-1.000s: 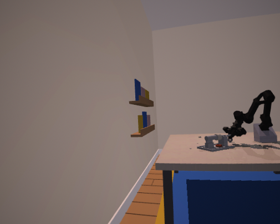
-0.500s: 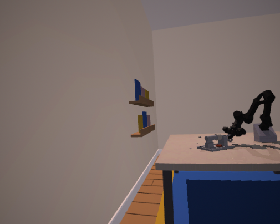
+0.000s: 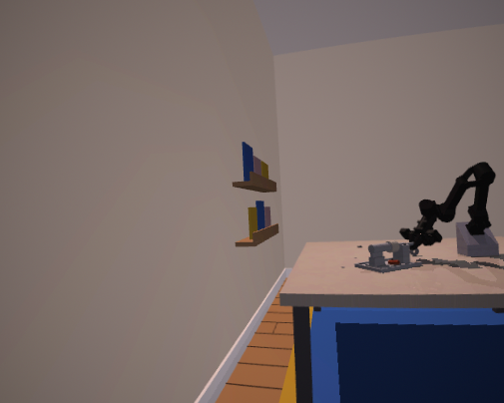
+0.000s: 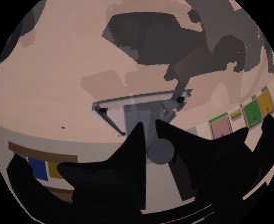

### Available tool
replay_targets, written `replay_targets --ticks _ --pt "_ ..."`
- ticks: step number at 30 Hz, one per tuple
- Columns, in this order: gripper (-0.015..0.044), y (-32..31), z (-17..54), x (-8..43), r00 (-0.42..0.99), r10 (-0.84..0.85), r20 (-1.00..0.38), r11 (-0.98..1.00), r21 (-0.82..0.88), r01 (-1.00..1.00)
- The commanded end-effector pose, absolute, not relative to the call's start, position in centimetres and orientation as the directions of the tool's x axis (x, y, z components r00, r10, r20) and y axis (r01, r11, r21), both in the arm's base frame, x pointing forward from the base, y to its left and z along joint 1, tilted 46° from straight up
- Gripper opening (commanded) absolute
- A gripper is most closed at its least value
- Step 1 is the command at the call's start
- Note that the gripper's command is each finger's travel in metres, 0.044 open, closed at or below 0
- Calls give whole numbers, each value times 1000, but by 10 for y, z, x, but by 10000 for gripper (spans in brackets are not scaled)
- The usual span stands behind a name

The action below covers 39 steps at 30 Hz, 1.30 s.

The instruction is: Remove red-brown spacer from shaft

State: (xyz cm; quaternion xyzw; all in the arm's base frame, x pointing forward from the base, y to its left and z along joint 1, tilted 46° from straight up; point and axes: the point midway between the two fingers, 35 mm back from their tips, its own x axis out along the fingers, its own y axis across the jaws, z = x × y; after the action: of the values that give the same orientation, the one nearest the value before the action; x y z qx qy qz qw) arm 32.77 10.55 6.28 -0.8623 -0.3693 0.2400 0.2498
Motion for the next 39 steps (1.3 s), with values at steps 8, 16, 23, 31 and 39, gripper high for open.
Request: replay_targets --ticks 8,16,23,31,39 --pt "0 106 67 335 618 753 -224 -605 -604 519" --pt "0 107 68 337 618 753 -224 -605 -604 519" --pt "0 108 69 339 618 753 -224 -605 -604 519" --pt "0 109 70 341 618 753 -224 -605 -603 519" --pt "0 110 71 343 618 753 -224 -605 -603 519"
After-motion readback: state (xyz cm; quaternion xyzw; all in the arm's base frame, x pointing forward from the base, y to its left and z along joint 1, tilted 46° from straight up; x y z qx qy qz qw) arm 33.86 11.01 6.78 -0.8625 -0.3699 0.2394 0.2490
